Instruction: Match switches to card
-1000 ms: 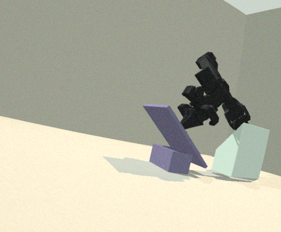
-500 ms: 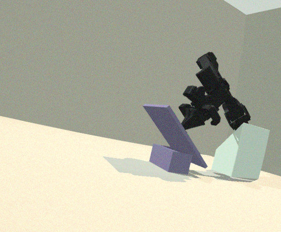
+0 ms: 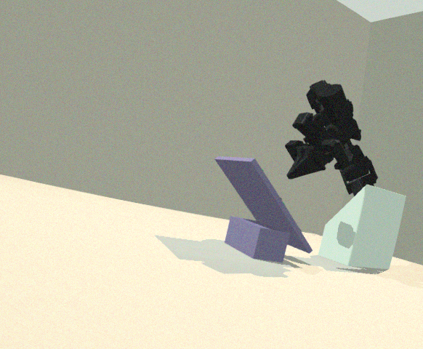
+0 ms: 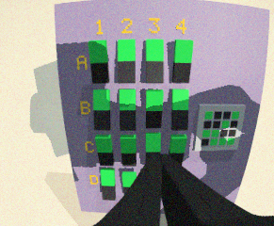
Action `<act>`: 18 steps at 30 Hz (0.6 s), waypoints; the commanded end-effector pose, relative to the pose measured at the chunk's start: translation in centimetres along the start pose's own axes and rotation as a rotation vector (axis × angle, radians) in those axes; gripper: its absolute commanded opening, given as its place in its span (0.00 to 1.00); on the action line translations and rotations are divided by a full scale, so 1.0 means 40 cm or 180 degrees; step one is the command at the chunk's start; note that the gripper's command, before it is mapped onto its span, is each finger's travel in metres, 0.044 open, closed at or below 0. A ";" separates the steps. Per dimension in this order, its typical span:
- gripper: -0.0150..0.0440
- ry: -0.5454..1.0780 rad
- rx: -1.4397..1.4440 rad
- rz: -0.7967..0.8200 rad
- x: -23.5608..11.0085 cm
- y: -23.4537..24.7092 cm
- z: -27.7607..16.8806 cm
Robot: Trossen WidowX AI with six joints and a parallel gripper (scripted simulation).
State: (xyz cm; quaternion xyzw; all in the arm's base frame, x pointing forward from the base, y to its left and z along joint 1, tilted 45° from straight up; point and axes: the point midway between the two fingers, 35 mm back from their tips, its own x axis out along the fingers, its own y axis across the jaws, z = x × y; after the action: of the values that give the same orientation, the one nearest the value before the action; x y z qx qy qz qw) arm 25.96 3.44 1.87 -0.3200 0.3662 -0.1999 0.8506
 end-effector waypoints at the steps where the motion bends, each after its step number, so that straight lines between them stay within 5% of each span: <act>1: 0.25 0.0002 0.0005 -0.0023 -0.008 -0.032 -0.024; 18: 0.25 0.0080 0.0003 -0.0034 0.080 -0.062 -0.050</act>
State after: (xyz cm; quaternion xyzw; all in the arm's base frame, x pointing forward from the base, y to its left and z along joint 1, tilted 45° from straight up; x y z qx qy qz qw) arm 26.24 -0.69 1.21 -0.3160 0.3717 -0.2106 0.8471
